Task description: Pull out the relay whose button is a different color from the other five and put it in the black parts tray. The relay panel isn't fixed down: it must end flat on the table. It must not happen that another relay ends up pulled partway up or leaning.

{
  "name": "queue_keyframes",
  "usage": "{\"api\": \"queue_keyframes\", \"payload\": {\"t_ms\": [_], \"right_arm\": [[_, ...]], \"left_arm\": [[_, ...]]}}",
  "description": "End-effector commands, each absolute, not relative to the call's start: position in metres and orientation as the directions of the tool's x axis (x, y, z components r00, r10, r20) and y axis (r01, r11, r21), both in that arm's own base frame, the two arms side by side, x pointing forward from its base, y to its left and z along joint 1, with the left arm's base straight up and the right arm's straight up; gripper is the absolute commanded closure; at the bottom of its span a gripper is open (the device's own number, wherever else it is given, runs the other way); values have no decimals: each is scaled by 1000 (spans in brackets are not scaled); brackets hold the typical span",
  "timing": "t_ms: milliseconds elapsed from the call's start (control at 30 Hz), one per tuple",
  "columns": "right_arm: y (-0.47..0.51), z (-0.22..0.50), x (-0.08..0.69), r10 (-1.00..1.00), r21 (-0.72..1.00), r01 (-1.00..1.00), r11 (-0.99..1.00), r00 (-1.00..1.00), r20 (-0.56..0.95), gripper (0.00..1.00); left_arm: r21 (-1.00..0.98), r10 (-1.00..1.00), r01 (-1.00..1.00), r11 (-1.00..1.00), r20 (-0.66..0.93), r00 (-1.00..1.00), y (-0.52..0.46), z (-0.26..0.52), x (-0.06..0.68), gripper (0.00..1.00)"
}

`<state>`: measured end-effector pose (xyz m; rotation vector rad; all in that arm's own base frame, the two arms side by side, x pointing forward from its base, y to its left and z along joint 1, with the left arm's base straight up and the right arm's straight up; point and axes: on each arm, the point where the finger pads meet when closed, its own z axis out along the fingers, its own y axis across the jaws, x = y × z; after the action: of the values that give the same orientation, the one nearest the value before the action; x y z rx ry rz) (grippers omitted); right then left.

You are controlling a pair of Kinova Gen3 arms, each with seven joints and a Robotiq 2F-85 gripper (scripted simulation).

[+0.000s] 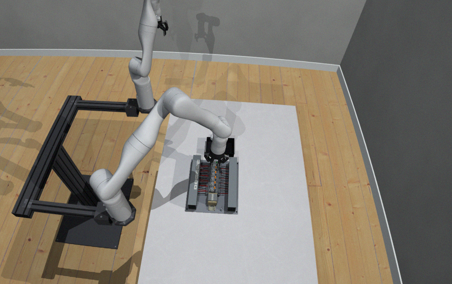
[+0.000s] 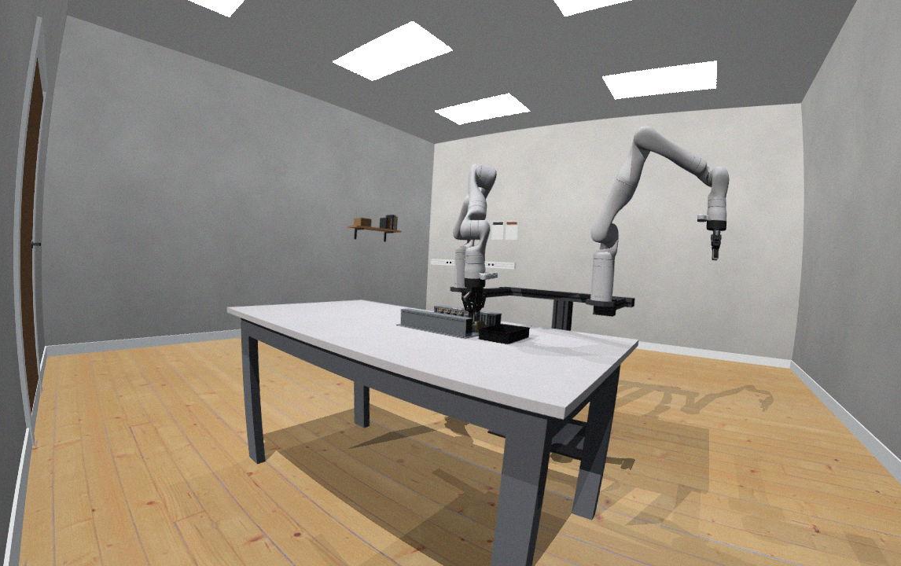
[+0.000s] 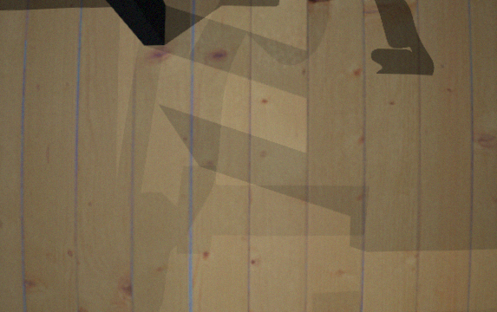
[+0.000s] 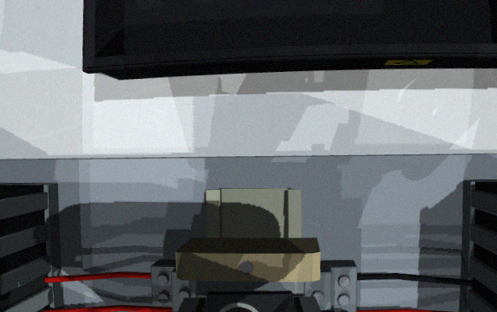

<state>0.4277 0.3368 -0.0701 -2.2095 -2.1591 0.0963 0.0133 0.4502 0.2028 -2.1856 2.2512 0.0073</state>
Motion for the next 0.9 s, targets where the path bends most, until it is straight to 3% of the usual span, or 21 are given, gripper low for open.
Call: {"api": "queue_keyframes", "payload": {"t_ms": [0,867], "right_arm": [[337,-69,428,1000,-77,997,-23,23,-7,655],[337,-69,427,1000,-33,999,-23,23,-8,655]], "left_arm": [[0,-1000,-1000,30,-8,-30,450,203,13,2],[0,-1000,-1000,30,-8,-30,450,203,13,2]]}}
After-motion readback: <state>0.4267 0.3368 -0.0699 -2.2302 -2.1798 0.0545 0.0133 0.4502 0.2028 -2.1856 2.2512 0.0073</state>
